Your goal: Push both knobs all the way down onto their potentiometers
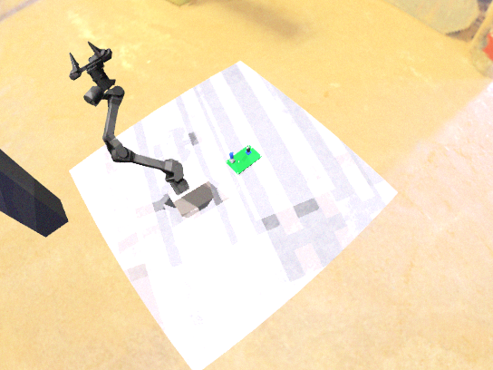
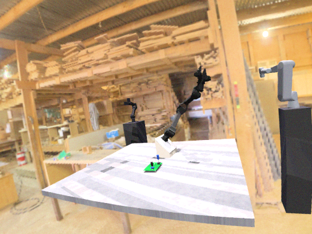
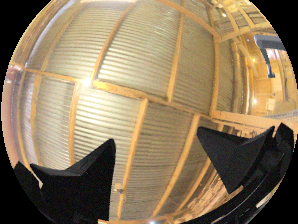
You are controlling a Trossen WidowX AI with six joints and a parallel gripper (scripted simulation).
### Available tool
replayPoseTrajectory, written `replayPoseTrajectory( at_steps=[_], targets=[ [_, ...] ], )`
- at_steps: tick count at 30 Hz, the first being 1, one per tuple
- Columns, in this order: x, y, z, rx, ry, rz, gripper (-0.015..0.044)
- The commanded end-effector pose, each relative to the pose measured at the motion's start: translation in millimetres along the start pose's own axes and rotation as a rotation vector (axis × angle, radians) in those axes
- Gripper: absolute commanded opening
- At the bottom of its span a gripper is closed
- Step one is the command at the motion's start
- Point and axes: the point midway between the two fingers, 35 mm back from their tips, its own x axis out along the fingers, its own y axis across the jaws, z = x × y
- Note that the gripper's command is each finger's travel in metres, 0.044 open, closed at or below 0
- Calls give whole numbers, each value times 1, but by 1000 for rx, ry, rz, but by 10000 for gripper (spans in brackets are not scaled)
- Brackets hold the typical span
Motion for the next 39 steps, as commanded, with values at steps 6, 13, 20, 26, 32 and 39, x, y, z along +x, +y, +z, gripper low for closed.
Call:
replayPoseTrajectory(
  at_steps=[6,13,20,26,32,39],
  targets=[
    [-7,20,18,-49,-34,36,242],
    [-16,44,45,-66,-111,75,59],
    [-28,72,73,-47,-197,127,0],
    [-40,98,95,-31,-275,178,0],
    [-60,131,122,-9,-380,249,0],
    [-86,170,147,22,-493,349,0]
  ],
)
